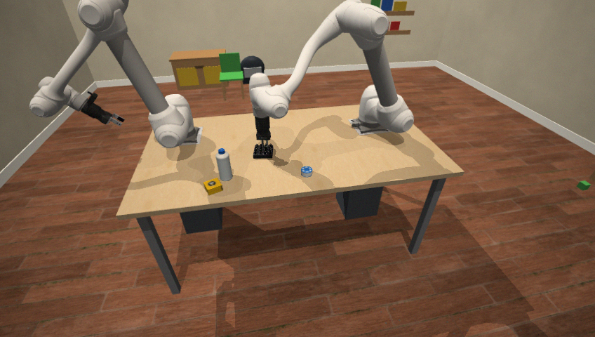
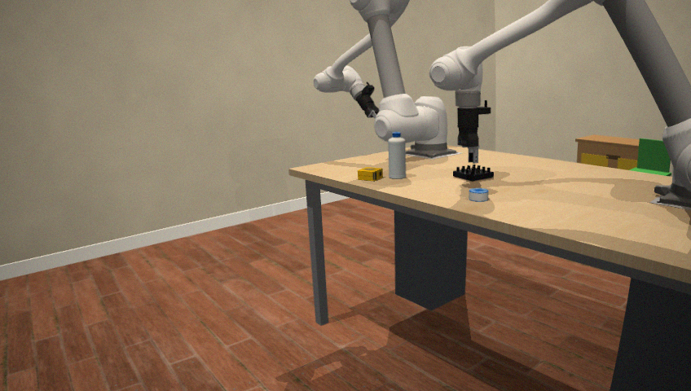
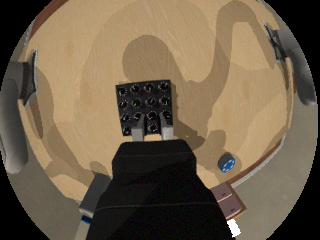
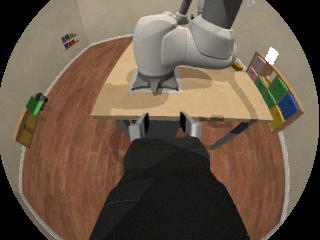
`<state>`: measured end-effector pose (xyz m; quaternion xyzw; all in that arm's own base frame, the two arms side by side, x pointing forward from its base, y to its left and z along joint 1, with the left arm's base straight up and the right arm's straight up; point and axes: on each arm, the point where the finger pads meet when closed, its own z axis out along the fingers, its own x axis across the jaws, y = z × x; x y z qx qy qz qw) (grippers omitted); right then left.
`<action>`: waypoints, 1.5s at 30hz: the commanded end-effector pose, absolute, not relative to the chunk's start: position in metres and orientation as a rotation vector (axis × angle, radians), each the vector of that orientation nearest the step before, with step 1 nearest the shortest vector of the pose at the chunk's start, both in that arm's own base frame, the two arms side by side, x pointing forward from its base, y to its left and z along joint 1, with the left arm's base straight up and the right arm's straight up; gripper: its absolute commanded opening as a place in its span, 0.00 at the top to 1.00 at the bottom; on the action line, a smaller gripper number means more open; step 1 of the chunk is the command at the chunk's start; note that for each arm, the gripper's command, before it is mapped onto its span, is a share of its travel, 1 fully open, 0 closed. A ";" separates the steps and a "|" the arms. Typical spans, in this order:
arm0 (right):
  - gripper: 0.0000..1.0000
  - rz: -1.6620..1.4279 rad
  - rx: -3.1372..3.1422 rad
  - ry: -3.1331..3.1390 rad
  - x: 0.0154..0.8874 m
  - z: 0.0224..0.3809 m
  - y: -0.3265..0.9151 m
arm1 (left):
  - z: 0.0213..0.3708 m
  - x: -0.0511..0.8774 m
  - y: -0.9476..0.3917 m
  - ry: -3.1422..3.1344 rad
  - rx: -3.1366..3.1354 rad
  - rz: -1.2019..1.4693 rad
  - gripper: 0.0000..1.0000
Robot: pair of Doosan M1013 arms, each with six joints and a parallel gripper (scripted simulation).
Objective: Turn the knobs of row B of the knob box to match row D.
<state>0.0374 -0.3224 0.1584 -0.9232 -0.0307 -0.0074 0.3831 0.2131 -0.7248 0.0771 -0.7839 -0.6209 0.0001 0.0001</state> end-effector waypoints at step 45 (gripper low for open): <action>0.00 -0.019 -2.355 -0.078 0.037 0.159 -0.323 | 0.062 0.213 -0.725 -1.951 -2.464 0.001 0.54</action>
